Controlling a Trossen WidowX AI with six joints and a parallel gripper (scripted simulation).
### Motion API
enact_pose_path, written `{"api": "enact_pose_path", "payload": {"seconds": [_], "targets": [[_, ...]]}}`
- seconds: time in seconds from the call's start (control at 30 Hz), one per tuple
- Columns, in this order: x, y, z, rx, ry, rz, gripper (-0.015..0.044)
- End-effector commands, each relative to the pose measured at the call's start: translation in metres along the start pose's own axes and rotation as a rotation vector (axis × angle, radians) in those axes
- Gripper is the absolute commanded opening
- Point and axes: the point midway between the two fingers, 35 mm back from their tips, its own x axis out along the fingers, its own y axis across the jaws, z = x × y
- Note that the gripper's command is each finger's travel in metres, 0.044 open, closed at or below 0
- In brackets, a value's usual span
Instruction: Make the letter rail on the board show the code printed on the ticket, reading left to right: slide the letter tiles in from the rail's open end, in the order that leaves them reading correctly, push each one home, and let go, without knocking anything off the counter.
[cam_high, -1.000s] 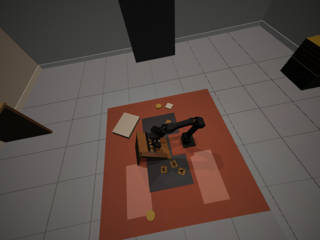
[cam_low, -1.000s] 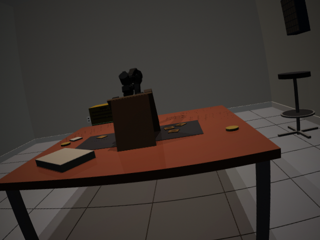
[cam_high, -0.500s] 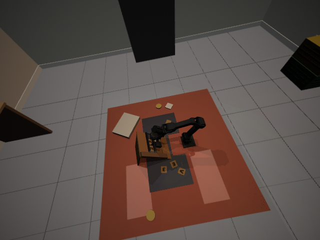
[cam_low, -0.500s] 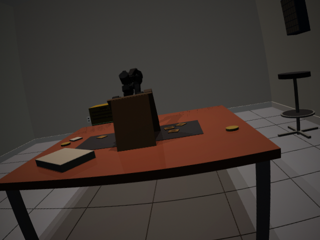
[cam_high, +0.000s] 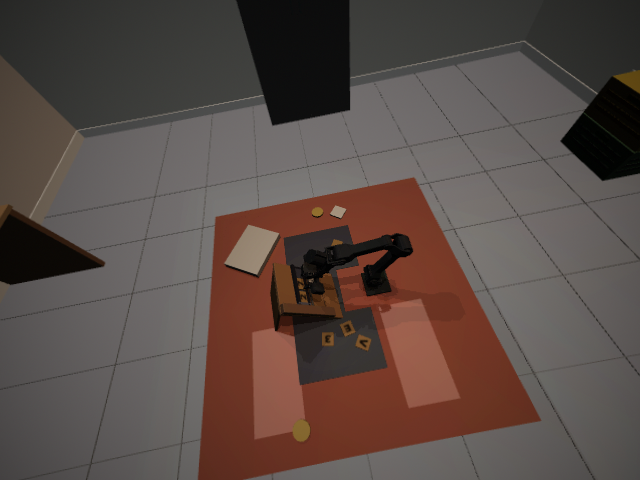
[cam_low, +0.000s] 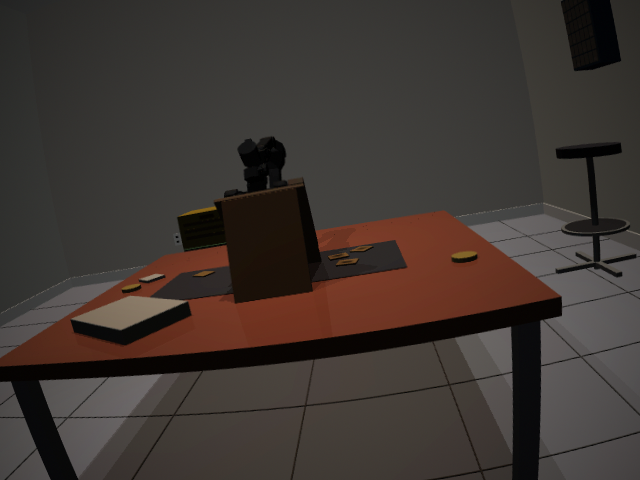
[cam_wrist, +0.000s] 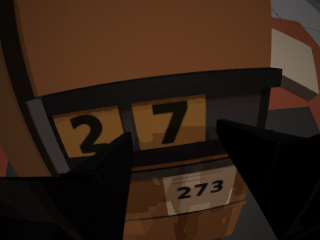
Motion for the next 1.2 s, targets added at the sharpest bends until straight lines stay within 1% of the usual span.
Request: {"api": "enact_pose_path", "payload": {"seconds": [0.0, 1.17], "targets": [[-0.003, 0.0, 0.0, 0.002, -0.004, -0.001, 0.0295], [-0.018, -0.002, -0.004, 0.002, -0.003, -0.001, 0.0295]]}}
